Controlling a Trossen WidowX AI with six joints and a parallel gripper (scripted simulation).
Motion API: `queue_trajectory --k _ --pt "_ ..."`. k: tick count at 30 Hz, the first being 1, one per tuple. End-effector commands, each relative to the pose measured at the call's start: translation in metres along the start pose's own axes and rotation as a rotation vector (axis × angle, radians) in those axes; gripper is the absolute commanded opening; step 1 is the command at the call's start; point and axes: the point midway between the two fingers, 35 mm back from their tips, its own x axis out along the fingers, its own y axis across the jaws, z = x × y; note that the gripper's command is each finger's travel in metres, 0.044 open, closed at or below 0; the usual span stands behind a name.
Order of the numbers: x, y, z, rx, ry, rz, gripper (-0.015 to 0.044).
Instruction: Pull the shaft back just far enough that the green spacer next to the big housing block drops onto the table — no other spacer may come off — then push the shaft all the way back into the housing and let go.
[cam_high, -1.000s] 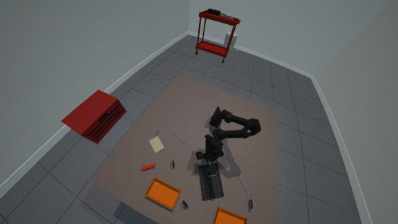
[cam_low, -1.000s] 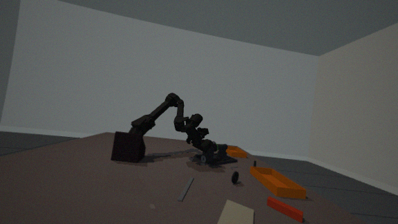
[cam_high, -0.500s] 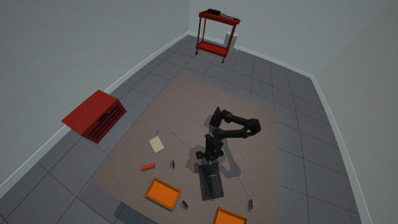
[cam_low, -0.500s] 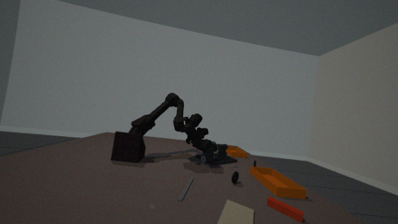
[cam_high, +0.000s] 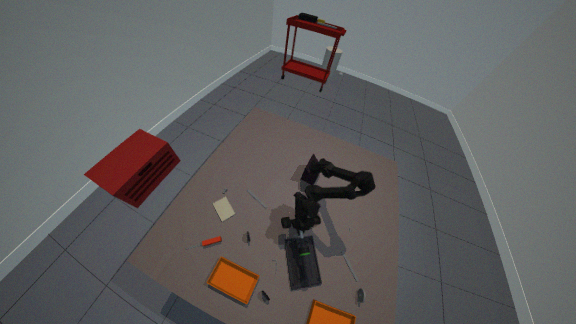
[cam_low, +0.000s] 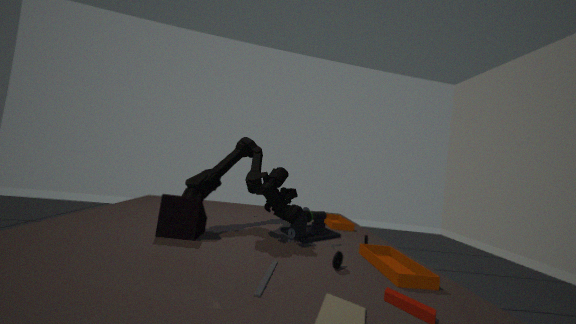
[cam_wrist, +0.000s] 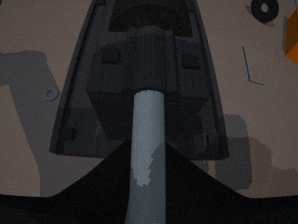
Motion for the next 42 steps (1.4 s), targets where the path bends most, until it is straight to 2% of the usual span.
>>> queue_trajectory --k 1,42 --pt "-0.0026 0.0001 -0.0029 -0.001 0.002 0.001 0.0" --pt "-0.0053 0.0001 -0.0057 -0.001 0.002 0.001 0.0"
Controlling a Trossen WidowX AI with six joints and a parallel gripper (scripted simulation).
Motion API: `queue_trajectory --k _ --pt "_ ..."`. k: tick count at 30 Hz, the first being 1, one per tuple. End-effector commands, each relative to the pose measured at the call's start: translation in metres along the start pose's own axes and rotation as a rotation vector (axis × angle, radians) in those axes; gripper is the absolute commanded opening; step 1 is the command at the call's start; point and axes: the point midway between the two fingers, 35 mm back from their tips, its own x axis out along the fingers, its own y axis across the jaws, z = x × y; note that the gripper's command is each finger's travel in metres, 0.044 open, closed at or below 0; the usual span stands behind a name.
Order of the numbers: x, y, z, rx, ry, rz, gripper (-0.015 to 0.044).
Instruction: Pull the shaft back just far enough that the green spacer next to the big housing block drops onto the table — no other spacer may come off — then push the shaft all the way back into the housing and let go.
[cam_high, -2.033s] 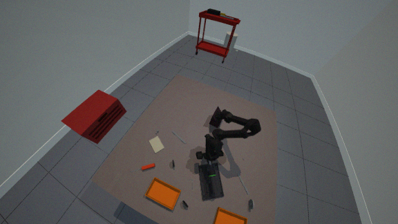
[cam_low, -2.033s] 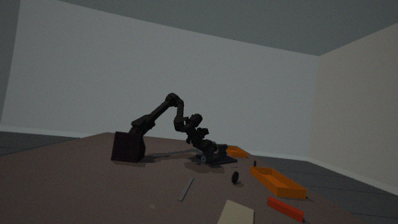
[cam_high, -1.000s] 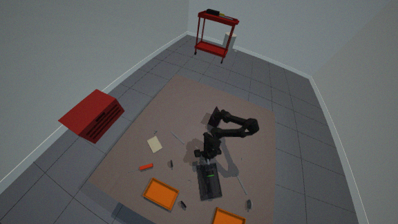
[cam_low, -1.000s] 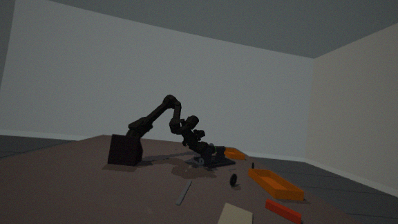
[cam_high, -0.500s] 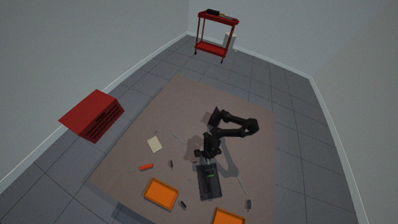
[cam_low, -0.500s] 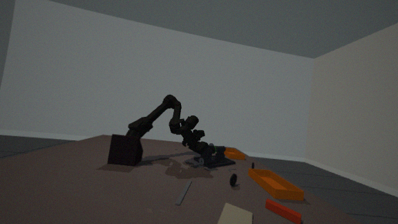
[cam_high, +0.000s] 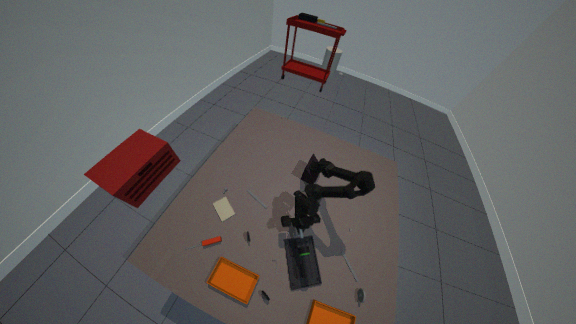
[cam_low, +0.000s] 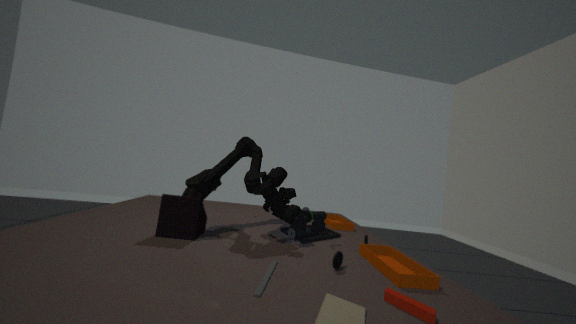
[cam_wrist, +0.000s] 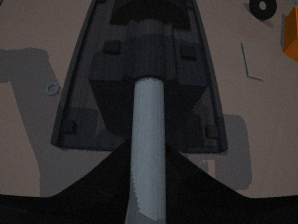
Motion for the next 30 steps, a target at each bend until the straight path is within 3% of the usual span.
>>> queue_trajectory --k 1,30 --pt "-0.0006 0.0003 -0.0009 -0.003 0.001 0.003 0.0" --pt "-0.0029 0.0002 -0.0032 -0.003 0.002 0.002 0.0"
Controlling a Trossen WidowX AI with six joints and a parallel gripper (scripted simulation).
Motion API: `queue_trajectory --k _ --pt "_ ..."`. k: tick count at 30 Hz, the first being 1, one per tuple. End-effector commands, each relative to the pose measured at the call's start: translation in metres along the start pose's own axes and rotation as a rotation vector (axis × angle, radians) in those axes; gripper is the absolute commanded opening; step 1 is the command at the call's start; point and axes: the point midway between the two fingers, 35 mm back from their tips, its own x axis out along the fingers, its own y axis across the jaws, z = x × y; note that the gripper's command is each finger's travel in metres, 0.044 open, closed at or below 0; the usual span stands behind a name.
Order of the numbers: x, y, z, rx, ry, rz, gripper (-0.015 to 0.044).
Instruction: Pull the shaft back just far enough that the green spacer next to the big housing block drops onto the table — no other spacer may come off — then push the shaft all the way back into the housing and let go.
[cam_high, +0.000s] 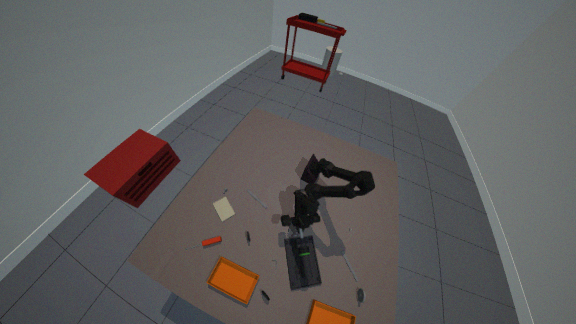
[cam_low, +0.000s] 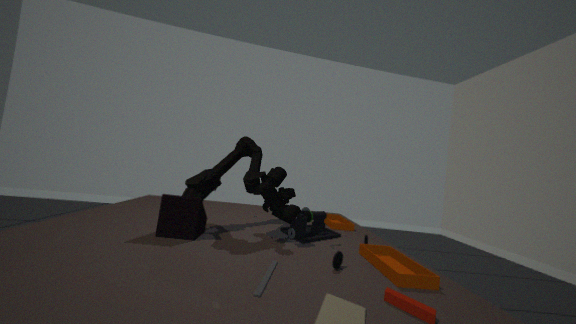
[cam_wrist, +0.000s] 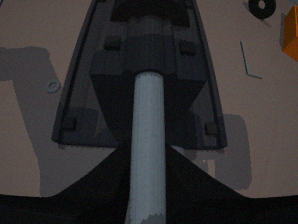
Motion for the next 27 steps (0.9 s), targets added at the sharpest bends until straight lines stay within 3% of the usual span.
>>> queue_trajectory --k 1,27 --pt "-0.0006 0.0004 -0.001 -0.003 0.002 0.003 0.0" --pt "-0.0026 0.0003 -0.003 -0.003 0.002 0.003 0.0"
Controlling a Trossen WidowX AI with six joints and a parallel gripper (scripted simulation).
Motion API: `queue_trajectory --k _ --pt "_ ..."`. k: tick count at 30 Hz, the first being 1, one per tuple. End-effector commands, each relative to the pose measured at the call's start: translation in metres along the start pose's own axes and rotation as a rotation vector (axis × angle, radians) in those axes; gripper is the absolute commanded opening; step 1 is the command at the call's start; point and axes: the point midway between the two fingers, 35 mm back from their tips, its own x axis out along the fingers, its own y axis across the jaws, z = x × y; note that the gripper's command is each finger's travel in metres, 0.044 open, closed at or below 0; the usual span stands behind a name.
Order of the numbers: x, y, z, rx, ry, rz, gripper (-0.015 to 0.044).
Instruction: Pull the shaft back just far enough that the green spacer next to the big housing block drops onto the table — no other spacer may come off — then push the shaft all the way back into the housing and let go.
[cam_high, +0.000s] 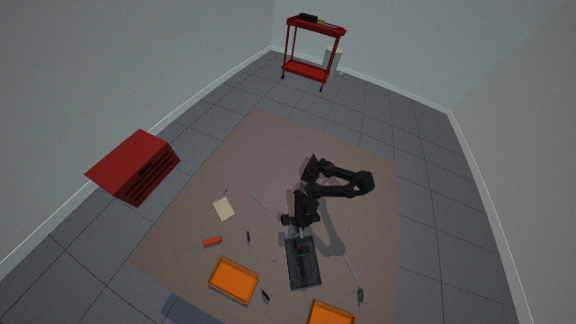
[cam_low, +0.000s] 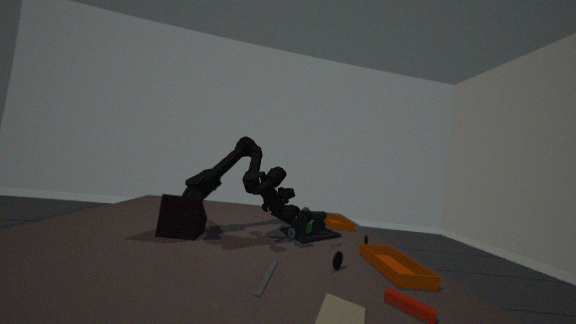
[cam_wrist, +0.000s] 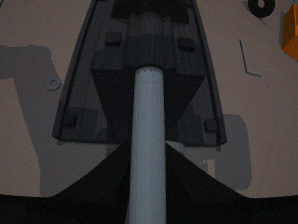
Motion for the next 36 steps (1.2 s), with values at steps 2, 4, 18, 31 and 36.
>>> queue_trajectory --k 2,4,18,31,36 --pt "-0.0006 0.0004 -0.001 -0.003 0.001 0.003 0.0" --pt "-0.0008 0.0004 -0.0012 -0.003 0.001 0.003 0.0" --pt "-0.0005 0.0 -0.0005 -0.001 0.001 0.001 0.0" --pt "0.0023 0.0001 0.0025 -0.003 0.001 0.003 0.0" --pt "0.0034 0.0001 0.0036 -0.003 0.001 0.003 0.0"
